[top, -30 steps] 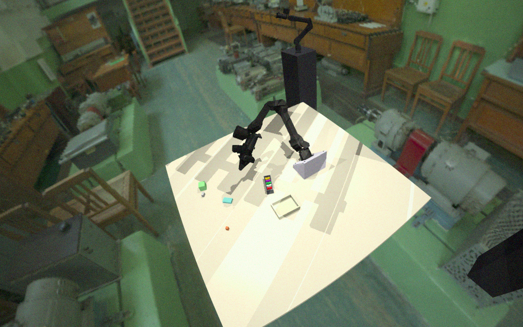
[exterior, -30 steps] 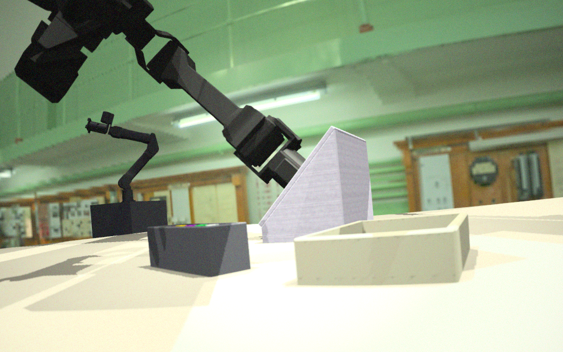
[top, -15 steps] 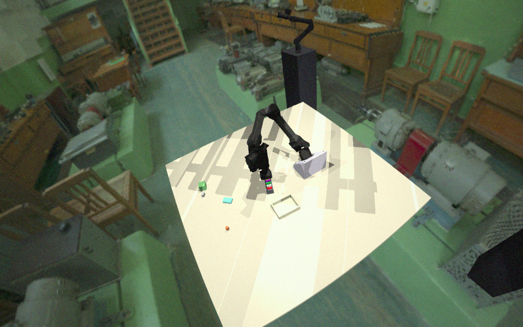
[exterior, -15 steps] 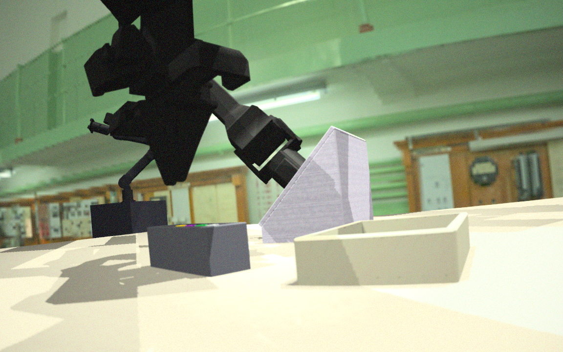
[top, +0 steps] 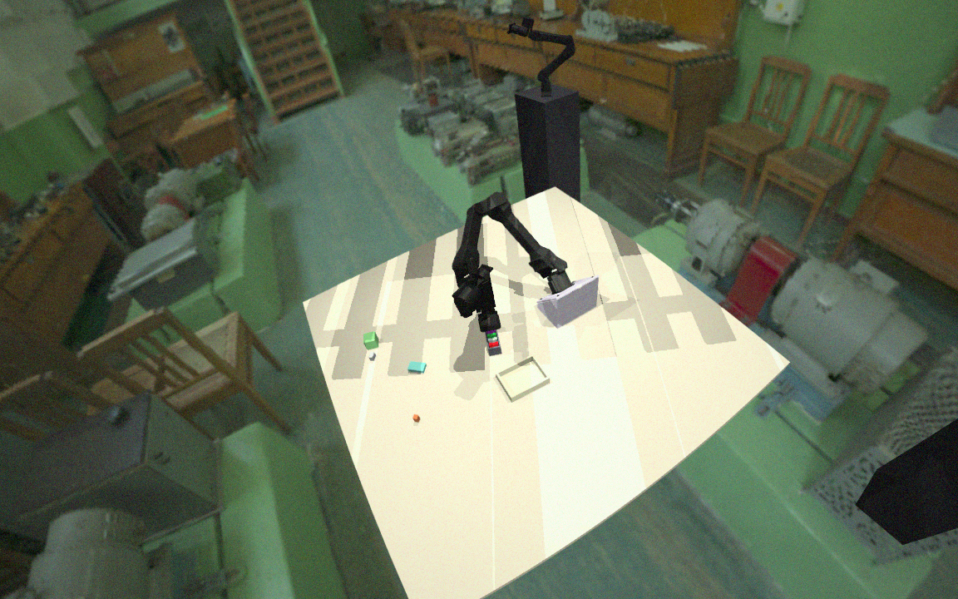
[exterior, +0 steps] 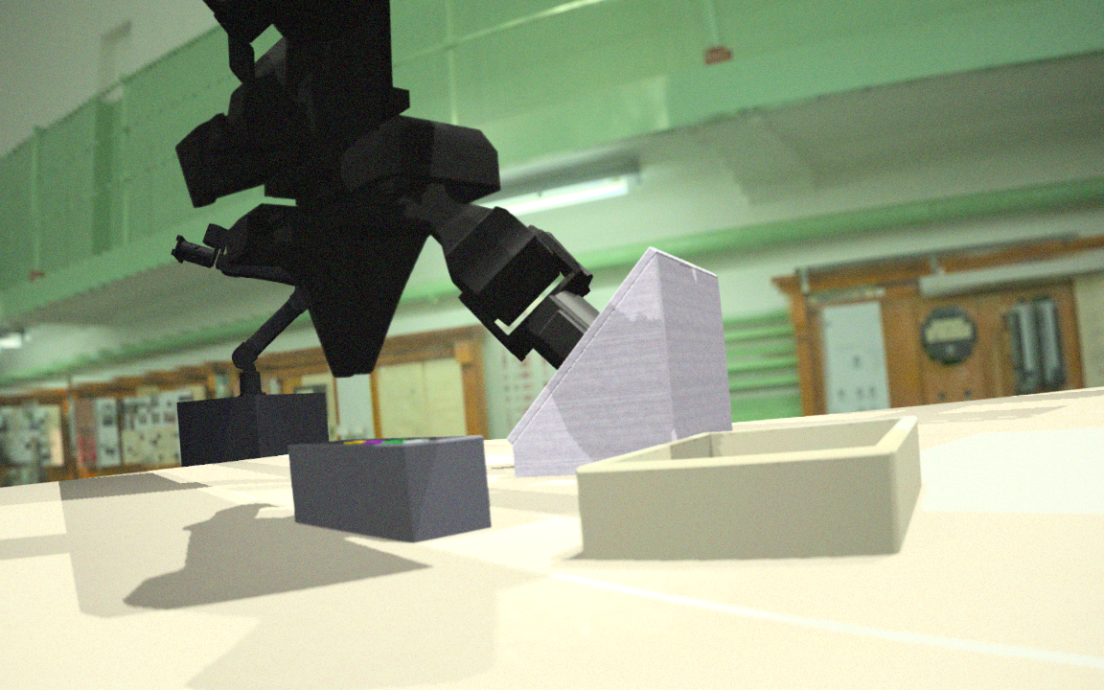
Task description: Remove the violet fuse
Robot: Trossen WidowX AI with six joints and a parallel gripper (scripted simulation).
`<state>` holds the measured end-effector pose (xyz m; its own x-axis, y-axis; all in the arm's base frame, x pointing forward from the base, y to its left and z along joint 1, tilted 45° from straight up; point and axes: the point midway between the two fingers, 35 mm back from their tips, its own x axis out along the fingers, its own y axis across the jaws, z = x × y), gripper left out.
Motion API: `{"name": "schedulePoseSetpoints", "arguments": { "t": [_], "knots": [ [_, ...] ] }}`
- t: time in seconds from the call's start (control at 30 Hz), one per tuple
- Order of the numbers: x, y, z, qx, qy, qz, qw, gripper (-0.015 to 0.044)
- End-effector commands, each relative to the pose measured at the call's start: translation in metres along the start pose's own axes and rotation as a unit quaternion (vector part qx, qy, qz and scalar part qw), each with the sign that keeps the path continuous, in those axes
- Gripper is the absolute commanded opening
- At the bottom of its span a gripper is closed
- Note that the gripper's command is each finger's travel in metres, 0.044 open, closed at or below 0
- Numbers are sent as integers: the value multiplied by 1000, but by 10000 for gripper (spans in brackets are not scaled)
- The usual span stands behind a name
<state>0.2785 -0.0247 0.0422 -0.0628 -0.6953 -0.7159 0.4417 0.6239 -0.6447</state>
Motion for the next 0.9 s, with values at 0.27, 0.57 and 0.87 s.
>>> {"name": "schedulePoseSetpoints", "arguments": {
  "t": [0.27,0.57,0.87],
  "knots": [
    [13,-1,0,0,1,-3,1000,71],
    [22,-1,0,0,0,-4,1000,71],
    [29,-1,1,0,0,-4,1000,71]
  ]
}}
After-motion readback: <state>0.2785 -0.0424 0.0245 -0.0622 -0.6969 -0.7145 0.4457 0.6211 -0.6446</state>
